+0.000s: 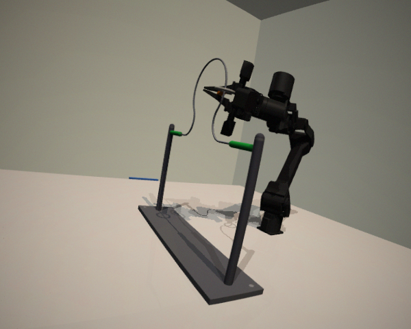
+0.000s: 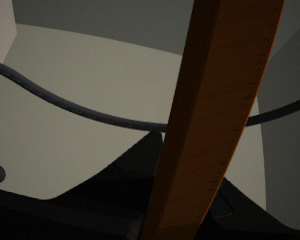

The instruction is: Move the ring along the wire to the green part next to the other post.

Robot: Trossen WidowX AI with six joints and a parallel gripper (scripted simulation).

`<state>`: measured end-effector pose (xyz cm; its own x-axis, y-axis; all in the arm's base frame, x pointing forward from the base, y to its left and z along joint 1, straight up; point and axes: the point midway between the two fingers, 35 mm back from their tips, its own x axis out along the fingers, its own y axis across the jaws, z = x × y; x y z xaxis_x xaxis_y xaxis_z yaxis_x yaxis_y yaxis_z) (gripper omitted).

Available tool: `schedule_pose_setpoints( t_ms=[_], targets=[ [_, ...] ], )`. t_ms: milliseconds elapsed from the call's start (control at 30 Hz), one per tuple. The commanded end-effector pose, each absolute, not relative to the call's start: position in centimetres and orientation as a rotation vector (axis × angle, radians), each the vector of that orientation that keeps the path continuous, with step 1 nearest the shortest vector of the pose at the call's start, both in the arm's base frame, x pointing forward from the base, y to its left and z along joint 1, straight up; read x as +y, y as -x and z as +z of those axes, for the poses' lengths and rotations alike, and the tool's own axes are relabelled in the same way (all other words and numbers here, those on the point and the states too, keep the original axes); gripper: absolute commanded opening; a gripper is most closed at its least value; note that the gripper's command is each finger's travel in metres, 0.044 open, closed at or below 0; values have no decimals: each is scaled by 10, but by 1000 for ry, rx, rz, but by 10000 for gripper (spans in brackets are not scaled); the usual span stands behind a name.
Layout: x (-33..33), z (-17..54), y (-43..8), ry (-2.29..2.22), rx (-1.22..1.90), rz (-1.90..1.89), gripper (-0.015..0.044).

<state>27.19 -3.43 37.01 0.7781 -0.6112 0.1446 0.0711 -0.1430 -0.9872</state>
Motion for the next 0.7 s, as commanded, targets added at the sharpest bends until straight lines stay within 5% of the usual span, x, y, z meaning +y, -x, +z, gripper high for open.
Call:
schedule_pose_setpoints(
  t_ms=[0, 667],
  targets=[
    [-34, 371, -272, 1677, 433, -632, -150],
    [-31, 379, -272, 1928, 397, -684, -150]
  ],
)
